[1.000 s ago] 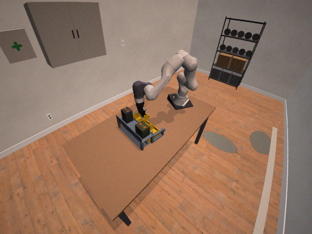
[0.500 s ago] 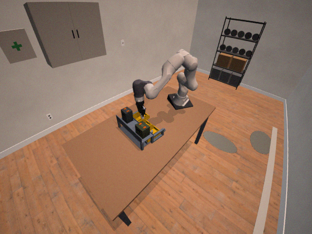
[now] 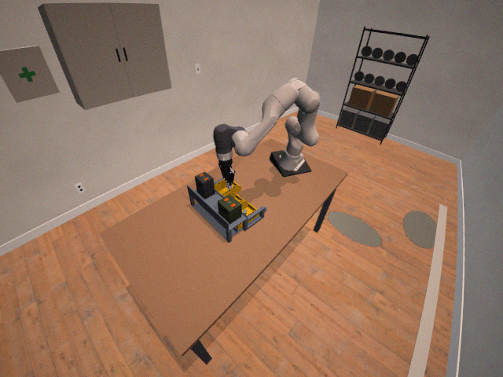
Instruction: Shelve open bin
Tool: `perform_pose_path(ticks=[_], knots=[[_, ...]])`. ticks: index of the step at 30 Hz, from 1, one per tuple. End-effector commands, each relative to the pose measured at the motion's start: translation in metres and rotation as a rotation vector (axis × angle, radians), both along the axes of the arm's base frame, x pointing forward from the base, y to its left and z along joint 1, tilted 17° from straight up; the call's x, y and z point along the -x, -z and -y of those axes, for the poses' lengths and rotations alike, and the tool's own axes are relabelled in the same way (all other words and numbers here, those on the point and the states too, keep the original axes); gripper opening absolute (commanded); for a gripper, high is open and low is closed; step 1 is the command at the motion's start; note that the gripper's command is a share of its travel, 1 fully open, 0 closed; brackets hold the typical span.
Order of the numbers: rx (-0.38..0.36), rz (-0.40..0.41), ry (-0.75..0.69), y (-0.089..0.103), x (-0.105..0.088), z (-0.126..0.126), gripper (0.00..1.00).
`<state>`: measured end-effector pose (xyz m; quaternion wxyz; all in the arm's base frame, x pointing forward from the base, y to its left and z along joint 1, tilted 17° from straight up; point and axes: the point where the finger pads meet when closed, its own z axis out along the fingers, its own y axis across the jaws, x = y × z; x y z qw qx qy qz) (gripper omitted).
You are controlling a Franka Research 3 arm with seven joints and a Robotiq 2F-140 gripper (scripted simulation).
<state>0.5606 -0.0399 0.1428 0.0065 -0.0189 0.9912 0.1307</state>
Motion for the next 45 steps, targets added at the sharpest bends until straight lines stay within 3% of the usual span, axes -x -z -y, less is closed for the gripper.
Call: perform_pose_path(ticks=[1,27,45], knots=[[0.0,-0.006,0.007,-0.008,0.002,0.003,0.06],[0.0,-0.006,0.007,-0.048,0.007,0.014,0.06],[0.0,-0.006,0.007,-0.06,0.008,0.017,0.06]])
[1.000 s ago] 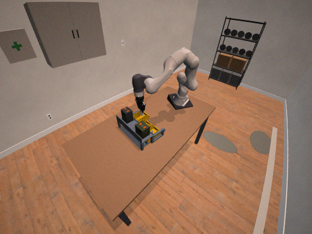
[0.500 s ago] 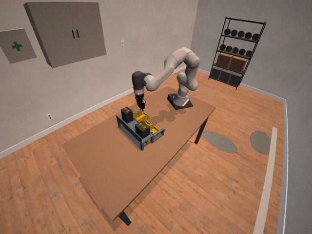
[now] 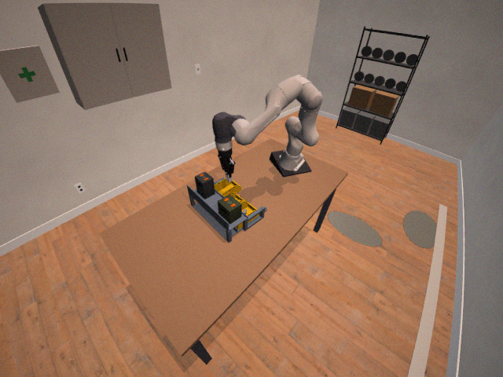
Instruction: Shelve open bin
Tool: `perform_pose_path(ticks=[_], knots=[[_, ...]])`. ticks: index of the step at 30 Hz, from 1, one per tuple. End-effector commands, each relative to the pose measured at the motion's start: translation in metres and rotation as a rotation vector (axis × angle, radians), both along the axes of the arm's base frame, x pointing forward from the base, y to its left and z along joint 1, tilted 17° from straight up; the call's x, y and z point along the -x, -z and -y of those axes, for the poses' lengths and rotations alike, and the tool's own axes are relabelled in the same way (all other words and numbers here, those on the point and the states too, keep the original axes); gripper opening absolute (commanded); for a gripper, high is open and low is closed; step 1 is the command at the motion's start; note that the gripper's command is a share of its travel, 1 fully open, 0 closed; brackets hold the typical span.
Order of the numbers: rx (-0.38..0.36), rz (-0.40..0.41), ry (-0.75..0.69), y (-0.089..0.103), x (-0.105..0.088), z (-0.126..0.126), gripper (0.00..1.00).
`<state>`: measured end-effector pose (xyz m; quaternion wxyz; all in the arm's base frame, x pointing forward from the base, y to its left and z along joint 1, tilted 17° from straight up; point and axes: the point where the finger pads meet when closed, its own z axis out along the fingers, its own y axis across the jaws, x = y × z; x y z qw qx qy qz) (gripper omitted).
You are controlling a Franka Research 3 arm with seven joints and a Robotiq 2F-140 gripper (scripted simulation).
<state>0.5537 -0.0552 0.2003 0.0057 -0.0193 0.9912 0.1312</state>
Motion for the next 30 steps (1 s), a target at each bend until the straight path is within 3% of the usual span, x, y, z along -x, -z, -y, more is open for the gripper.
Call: perform_pose_path(ticks=[1,14,15,30], knots=[[0.001,-0.004,0.008,-0.0028,0.0013,0.0017,0.06],[0.001,-0.004,0.008,-0.0043,0.0014,0.0021,0.06],[0.001,-0.004,0.008,-0.0043,0.0014,0.0021,0.0],[0.001,-0.004,0.008,-0.0043,0.0014,0.0021,0.0]])
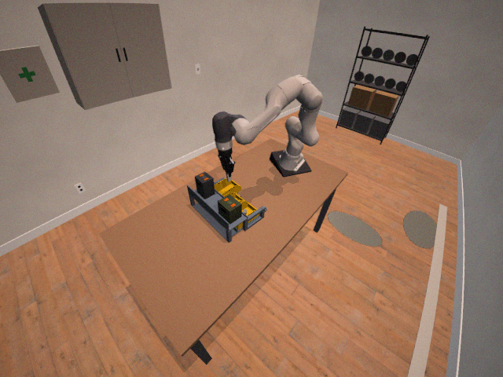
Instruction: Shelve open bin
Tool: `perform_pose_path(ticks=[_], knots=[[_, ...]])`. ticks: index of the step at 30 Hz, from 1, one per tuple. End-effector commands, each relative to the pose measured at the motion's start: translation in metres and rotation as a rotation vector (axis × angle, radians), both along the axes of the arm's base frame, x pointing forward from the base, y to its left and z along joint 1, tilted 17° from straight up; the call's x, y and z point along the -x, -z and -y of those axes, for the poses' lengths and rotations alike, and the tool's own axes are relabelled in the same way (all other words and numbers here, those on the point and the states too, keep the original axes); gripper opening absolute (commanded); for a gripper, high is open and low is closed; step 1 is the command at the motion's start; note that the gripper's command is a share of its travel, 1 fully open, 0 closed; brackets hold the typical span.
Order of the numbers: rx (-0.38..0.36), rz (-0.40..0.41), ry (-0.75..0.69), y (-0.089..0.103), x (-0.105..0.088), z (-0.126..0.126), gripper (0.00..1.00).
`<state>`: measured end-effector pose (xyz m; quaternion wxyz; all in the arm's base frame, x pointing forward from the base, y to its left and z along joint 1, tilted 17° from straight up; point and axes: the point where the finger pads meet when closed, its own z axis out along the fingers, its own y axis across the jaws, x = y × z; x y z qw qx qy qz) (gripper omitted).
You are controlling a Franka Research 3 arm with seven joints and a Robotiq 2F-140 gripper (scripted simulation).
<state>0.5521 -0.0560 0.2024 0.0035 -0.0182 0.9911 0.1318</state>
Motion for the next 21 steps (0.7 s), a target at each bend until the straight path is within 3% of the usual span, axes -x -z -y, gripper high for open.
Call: perform_pose_path(ticks=[1,19,21], knots=[[0.002,0.0,0.006,-0.0022,-0.0002,0.0014,0.0],[0.002,0.0,0.009,-0.0021,0.0,0.0015,0.0],[0.001,-0.011,0.06,-0.0008,0.0037,0.0032,0.0]])
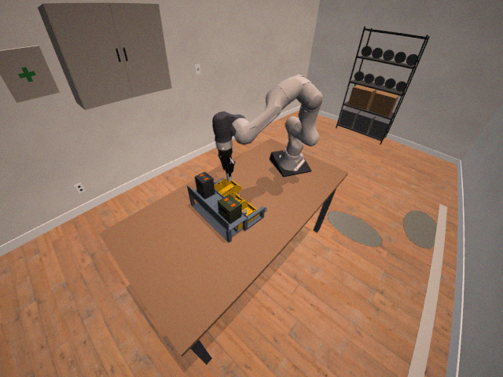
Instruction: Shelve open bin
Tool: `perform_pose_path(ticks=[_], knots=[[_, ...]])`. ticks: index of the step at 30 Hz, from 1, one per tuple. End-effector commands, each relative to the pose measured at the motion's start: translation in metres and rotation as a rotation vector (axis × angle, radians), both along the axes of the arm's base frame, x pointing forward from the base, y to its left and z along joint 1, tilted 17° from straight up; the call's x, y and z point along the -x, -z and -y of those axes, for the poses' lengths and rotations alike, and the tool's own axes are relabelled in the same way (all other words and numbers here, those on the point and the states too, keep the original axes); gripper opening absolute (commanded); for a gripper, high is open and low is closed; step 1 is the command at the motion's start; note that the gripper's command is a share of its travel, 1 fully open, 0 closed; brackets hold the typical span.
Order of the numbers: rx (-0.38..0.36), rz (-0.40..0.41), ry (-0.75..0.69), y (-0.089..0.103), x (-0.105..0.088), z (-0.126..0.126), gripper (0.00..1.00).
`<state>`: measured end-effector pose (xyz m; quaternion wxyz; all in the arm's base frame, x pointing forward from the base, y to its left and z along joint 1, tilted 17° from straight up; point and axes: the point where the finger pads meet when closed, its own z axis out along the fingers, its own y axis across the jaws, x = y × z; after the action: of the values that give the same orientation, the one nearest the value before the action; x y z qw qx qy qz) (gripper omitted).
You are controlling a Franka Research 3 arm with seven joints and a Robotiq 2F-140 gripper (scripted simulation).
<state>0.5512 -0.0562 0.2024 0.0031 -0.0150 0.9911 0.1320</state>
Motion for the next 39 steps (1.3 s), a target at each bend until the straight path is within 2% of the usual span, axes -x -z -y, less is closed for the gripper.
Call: perform_pose_path(ticks=[1,2,4,34,36,39], knots=[[0.001,-0.009,0.054,-0.001,0.003,0.003,0.0],[0.001,-0.009,0.054,-0.001,0.003,0.003,0.0],[-0.003,-0.04,0.205,0.003,0.014,0.008,0.0],[-0.029,-0.156,0.763,0.021,0.057,0.024,0.0],[-0.029,-0.156,0.763,0.021,0.057,0.024,0.0],[-0.034,-0.174,0.848,0.024,0.064,0.027,0.0]])
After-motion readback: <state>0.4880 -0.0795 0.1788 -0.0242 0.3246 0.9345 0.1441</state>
